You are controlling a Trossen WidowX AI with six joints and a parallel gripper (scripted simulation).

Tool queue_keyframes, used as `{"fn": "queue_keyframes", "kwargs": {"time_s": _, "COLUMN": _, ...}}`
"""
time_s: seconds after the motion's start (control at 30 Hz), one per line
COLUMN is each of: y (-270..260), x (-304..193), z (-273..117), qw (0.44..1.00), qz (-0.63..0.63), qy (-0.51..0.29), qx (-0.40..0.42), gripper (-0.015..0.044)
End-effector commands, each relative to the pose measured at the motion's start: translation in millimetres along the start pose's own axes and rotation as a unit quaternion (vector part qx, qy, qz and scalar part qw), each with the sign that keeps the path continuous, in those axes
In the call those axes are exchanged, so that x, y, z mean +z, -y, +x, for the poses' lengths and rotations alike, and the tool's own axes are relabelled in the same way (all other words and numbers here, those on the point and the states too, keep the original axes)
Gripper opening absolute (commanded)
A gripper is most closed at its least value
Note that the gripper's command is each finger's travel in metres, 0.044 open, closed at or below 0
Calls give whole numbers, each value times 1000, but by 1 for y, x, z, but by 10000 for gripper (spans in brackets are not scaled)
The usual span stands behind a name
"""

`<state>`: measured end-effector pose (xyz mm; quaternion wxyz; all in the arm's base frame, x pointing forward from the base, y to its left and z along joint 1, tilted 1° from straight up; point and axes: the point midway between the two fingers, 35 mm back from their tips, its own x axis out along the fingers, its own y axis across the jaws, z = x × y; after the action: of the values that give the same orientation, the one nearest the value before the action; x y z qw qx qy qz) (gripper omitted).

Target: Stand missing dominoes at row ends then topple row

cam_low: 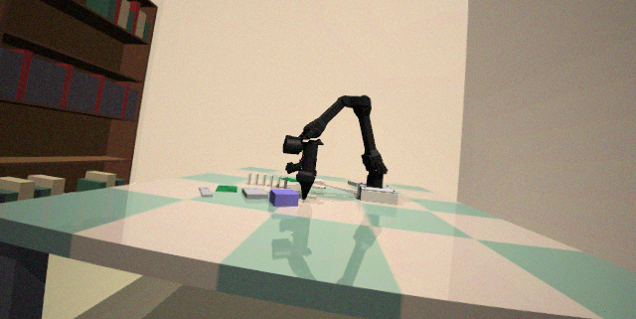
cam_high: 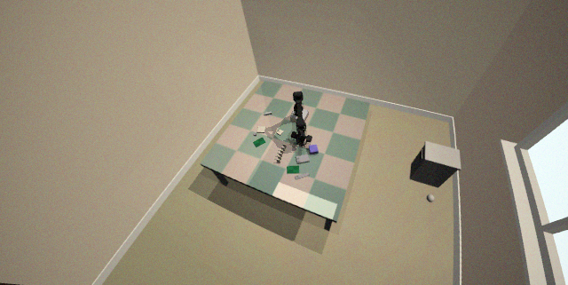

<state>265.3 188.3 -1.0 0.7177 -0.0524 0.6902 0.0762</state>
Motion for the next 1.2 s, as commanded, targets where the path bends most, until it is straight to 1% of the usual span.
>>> {"fn": "queue_keyframes", "kwargs": {"time_s": 0.0, "y": -1, "x": 0, "z": 1, "qw": 1000, "qz": 3, "qy": -1, "qx": 2, "gripper": 309}}
{"fn": "queue_keyframes", "kwargs": {"time_s": 0.23, "y": -1, "x": 0, "z": 1, "qw": 1000, "qz": 3, "qy": -1, "qx": 2, "gripper": 125}}
{"fn": "queue_keyframes", "kwargs": {"time_s": 0.27, "y": -1, "x": 0, "z": 1, "qw": 1000, "qz": 3, "qy": -1, "qx": 2, "gripper": 107}}
{"fn": "queue_keyframes", "kwargs": {"time_s": 0.6, "y": -1, "x": 0, "z": 1, "qw": 1000, "qz": 3, "qy": -1, "qx": 2, "gripper": 107}}
{"fn": "queue_keyframes", "kwargs": {"time_s": 0.67, "y": 0, "x": 0, "z": -6, "qw": 1000, "qz": 3, "qy": -1, "qx": 2, "gripper": 107}}
{"fn": "queue_keyframes", "kwargs": {"time_s": 0.93, "y": 6, "x": 2, "z": -94, "qw": 1000, "qz": 3, "qy": 0, "qx": 1, "gripper": 107}}
{"fn": "queue_keyframes", "kwargs": {"time_s": 1.07, "y": 9, "x": 2, "z": -143, "qw": 1000, "qz": 3, "qy": 0, "qx": 1, "gripper": 107}}
{"fn": "queue_keyframes", "kwargs": {"time_s": 1.17, "y": 10, "x": 2, "z": -160, "qw": 1000, "qz": 3, "qy": 0, "qx": 1, "gripper": 107}}
